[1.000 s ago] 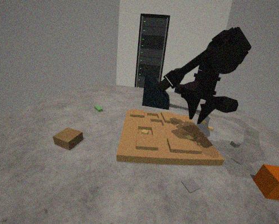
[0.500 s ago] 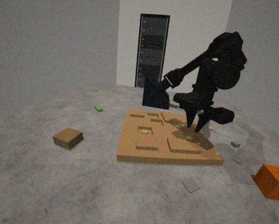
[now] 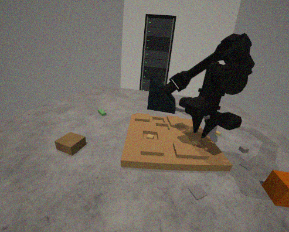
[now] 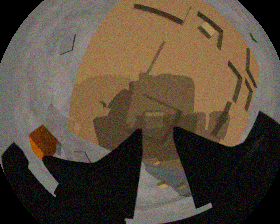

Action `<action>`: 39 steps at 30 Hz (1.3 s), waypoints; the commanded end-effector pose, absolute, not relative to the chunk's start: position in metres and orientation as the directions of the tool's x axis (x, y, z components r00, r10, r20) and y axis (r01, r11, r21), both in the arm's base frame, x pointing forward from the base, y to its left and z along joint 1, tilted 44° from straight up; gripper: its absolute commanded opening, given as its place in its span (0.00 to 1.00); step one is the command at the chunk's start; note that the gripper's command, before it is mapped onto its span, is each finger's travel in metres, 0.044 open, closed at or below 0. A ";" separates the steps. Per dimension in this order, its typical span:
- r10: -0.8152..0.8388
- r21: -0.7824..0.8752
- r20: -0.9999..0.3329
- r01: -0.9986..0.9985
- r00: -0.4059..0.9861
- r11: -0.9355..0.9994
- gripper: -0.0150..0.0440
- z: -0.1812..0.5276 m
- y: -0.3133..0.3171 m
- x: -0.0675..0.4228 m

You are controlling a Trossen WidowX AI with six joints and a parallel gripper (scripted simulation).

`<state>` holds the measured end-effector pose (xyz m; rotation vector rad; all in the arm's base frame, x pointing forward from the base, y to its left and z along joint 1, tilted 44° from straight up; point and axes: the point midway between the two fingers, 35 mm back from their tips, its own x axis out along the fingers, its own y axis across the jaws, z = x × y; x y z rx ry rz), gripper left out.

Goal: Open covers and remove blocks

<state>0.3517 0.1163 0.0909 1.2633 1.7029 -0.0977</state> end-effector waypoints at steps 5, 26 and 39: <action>0.692 0.452 -0.722 0.768 0.016 0.454 0.50 0.091 0.117 0.351; 0.692 0.452 -0.722 0.768 0.016 0.453 0.50 0.081 0.127 0.352; 0.692 0.452 -0.721 0.768 0.016 0.453 0.50 0.075 0.132 0.352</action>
